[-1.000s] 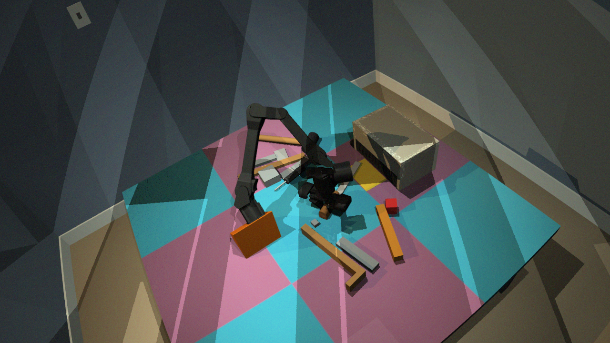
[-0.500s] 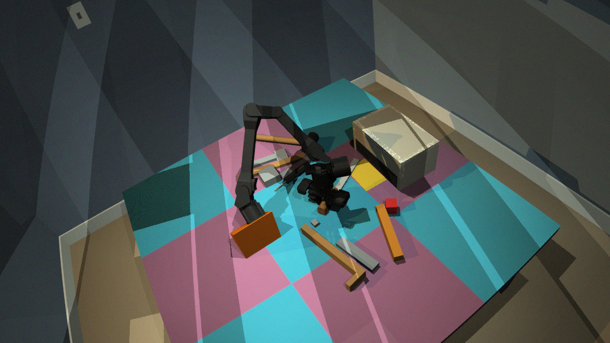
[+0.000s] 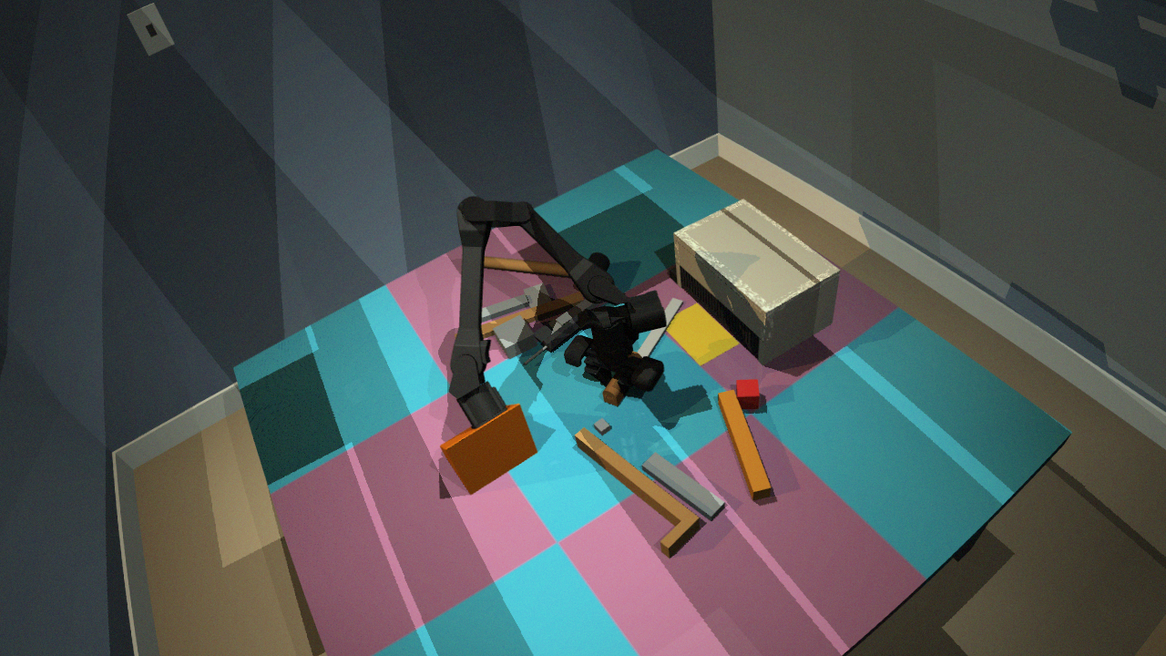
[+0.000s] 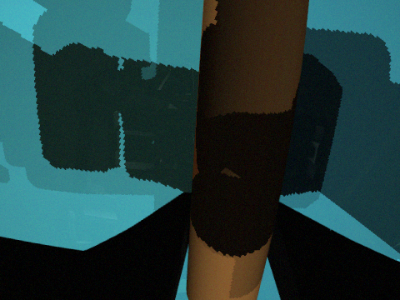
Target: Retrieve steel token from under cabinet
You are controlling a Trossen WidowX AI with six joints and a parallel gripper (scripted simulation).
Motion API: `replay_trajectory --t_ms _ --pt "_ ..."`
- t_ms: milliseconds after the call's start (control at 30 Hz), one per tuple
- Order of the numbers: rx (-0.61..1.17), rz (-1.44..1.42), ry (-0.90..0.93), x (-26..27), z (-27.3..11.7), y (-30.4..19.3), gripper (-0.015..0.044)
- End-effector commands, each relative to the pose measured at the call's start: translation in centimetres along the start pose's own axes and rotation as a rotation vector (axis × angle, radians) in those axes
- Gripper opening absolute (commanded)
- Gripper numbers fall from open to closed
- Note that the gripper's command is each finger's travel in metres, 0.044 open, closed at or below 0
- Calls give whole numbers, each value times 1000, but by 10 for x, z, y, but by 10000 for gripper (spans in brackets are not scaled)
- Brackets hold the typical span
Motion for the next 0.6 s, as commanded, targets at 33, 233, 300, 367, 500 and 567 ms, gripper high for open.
replay_trajectory --t_ms 33,233,300,367,500,567 --pt "-6 -5 -4 5 -1 4 0" --pt "-6 -5 -4 10 -1 7 0" --pt "-6 -5 -4 12 -1 8 0" --pt "-6 -5 -4 13 -1 9 0" --pt "-6 -5 -4 17 -1 11 0" --pt "-6 -5 -3 19 -1 12 0"
Point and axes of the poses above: the point midway between the two fingers, 35 mm back from their tips, its own z axis out along the fingers, its own x axis across the jaws, y = z × x, the point moved 1 cm from there along -z, back along the fingers, and after that the axes turned 8 degrees about -z, right-handed, at the moved point
